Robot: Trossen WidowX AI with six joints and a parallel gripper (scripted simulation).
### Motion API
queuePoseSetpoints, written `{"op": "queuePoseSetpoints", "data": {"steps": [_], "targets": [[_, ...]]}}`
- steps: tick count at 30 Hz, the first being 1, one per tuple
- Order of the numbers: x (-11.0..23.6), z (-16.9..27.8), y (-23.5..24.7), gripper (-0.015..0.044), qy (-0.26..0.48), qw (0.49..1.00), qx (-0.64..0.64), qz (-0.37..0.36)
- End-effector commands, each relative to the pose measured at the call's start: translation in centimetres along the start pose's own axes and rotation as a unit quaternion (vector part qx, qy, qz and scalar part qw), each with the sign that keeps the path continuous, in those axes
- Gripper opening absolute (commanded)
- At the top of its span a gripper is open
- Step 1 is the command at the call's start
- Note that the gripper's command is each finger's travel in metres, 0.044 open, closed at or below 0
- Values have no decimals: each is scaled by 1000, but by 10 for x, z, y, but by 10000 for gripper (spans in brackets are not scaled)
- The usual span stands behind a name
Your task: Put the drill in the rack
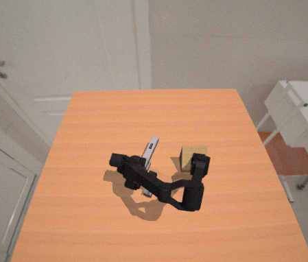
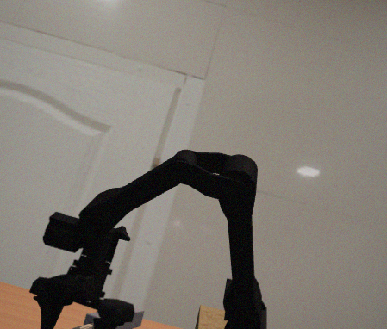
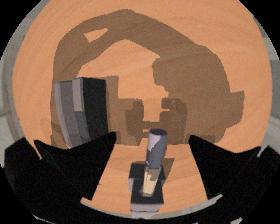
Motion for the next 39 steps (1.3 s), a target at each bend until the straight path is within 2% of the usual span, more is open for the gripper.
{"op": "queuePoseSetpoints", "data": {"steps": [1,27,39], "targets": [[-2,2,1,440,1,1000,-1,-4],[-2,2,2,440,1,1000,-1,-4],[0,0,0,125,0,1000,0,0]]}}
Point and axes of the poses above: the point midway between the two fingers, 35 mm back from their tips, its own x axis back along the fingers, its own y axis across the jaws, z = x × y, the point moved 4 cm from there along x, back along the fingers, and after that the axes turned 5 degrees about x, right-handed, at the moved point
